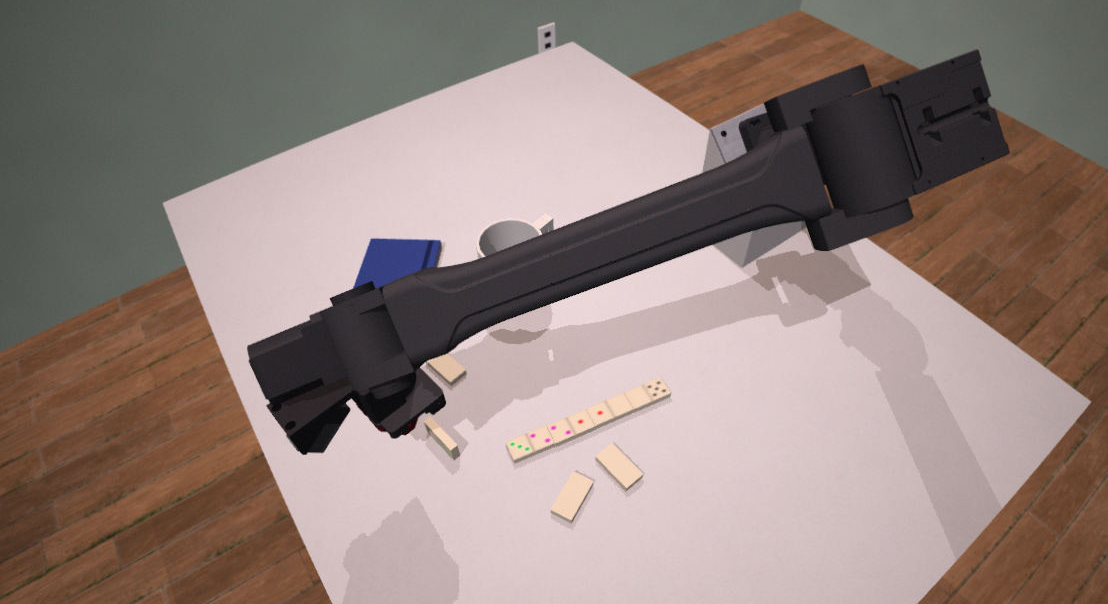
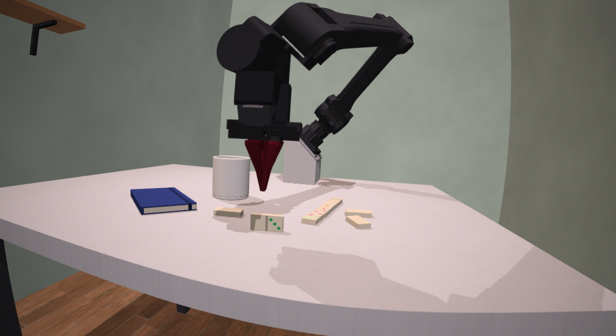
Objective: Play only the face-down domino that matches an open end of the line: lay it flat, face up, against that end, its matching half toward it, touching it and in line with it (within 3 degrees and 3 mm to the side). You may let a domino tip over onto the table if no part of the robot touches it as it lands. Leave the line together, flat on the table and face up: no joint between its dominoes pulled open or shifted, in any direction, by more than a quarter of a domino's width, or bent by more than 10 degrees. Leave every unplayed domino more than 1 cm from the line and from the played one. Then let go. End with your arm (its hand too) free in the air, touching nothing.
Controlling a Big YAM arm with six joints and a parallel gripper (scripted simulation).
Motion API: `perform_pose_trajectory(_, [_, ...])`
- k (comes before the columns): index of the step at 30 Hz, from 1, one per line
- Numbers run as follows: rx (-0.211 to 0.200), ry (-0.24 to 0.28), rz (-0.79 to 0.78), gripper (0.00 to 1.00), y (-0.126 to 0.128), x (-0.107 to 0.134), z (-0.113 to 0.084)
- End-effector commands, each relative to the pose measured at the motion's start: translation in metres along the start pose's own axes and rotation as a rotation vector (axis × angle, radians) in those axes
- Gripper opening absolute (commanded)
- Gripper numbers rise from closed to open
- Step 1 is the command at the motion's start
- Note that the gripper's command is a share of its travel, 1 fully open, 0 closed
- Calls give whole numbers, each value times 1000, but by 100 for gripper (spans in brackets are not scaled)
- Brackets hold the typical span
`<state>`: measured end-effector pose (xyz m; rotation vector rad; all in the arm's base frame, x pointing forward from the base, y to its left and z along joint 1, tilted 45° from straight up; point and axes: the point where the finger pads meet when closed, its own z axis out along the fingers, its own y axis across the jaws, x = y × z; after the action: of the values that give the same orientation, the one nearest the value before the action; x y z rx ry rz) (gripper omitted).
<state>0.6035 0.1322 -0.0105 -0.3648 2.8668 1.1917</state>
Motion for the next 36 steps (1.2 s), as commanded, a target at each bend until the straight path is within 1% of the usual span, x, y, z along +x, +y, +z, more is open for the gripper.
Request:
perform_pose_trajectory(1, [4,-19,-3,0,0,-6,-9])
perform_pose_trajectory(9, [6,-35,19,0,4,-17,-7])
perform_pose_trajectory(16, [6,-35,19,0,4,-17,-7])
perform_pose_trajectory(17, [4,-19,28,0,0,-6,-6])
perform_pose_trajectory(26, [6,-36,17,0,5,-17,-5])
perform_pose_trajectory(33, [6,-36,17,0,5,-17,-5])
perform_pose_trajectory(34, [5,-23,31,0,0,-7,-3])
perform_pose_trajectory(36, [5,-25,27,0,2,-9,3])
